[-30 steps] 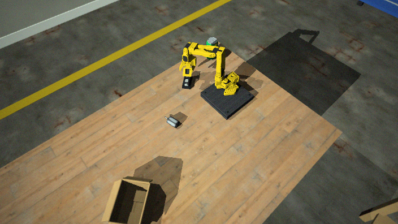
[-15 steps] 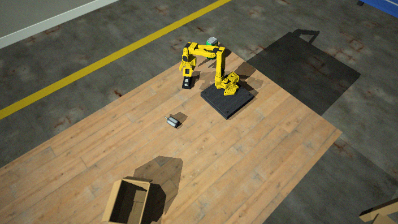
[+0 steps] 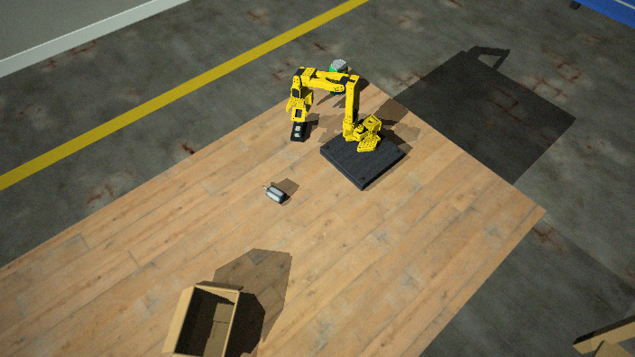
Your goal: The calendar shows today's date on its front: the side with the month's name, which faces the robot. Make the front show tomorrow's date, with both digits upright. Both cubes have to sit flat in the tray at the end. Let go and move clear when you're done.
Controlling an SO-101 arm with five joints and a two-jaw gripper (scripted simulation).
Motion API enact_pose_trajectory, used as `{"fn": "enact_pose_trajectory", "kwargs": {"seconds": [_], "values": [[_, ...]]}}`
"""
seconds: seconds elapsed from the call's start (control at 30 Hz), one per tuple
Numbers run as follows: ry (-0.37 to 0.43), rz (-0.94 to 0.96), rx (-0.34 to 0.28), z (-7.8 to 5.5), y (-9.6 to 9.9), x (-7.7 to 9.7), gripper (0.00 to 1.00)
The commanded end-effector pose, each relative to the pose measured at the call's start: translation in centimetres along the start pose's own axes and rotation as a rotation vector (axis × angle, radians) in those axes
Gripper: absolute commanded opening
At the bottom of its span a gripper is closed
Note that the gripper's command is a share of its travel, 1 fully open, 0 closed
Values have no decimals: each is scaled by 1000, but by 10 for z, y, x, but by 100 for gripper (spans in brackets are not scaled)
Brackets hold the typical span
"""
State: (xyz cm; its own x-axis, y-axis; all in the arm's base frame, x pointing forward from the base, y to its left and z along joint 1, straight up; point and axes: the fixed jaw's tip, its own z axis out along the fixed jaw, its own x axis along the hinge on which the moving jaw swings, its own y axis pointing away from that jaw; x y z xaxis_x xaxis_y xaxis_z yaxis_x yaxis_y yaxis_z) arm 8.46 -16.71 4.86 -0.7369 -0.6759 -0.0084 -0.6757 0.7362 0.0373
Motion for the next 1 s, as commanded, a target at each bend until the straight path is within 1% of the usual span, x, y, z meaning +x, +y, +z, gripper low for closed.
{"fn": "enact_pose_trajectory", "kwargs": {"seconds": [0.0, 0.07, 0.13, 0.27, 0.43, 0.63, 0.7, 0.97], "values": [[3, 14, 13, -5, 0, -7, 36], [4, 27, 15, -6, 0, -11, 36], [4, 27, 15, -6, 0, -11, 36], [5, 63, 21, -9, 1, -21, 36], [6, 122, 32, -14, 4, -39, 36], [2, 213, 49, -20, 12, -65, 36], [2, 213, 49, -20, 12, -65, 36], [-14, 352, 71, -28, 31, -98, 36]]}}
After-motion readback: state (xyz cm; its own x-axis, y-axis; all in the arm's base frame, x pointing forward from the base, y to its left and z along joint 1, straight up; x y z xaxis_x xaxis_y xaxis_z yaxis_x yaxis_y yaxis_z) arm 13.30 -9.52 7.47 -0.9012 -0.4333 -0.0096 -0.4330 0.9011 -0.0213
